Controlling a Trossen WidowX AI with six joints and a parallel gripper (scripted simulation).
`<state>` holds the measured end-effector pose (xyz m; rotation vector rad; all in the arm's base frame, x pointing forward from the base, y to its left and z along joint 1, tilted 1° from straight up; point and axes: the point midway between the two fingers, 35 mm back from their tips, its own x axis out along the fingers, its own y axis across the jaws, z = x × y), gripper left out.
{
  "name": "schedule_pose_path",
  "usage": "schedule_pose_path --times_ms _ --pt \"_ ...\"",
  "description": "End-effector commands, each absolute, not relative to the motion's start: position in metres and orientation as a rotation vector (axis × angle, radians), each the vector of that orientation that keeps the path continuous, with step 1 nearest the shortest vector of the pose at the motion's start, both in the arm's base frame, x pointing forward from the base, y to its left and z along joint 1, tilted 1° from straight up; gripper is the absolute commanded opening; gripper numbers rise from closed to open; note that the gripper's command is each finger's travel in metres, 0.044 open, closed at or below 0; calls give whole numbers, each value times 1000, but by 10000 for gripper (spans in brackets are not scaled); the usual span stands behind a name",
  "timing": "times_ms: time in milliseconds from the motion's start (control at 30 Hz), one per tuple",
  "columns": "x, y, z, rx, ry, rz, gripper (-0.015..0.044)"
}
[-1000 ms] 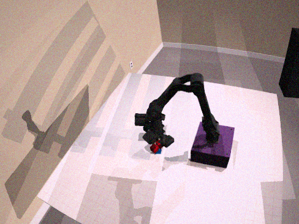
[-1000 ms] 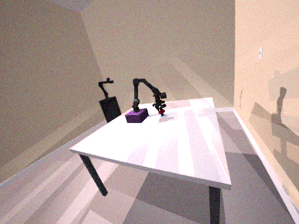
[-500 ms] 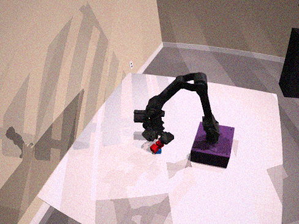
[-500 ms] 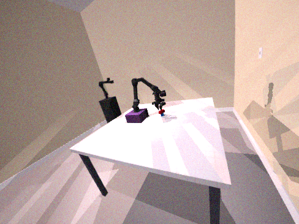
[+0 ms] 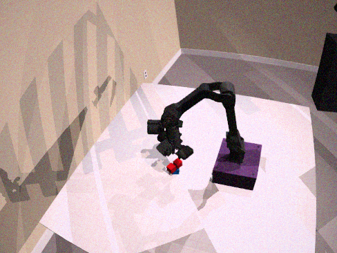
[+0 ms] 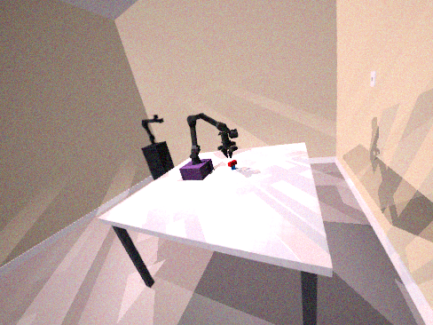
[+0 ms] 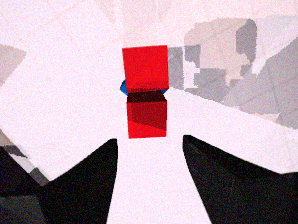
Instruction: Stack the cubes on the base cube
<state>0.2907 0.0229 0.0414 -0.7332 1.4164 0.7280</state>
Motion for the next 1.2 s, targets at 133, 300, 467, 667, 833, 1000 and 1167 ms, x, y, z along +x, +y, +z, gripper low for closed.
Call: schedule_pose_path --times_ms 133,300,467,667,833,1000,1167 --pt "291 23 54 -734 1414 727 205" --pt "291 23 59 -734 1414 727 310" --pt "291 23 63 -734 1414 727 400" --pt "293 73 63 -750 1395 730 400" --pt "278 142 65 -734 1401 735 400" --pt "271 161 65 -724 1411 735 400" --pt "271 161 65 -724 1411 735 400"
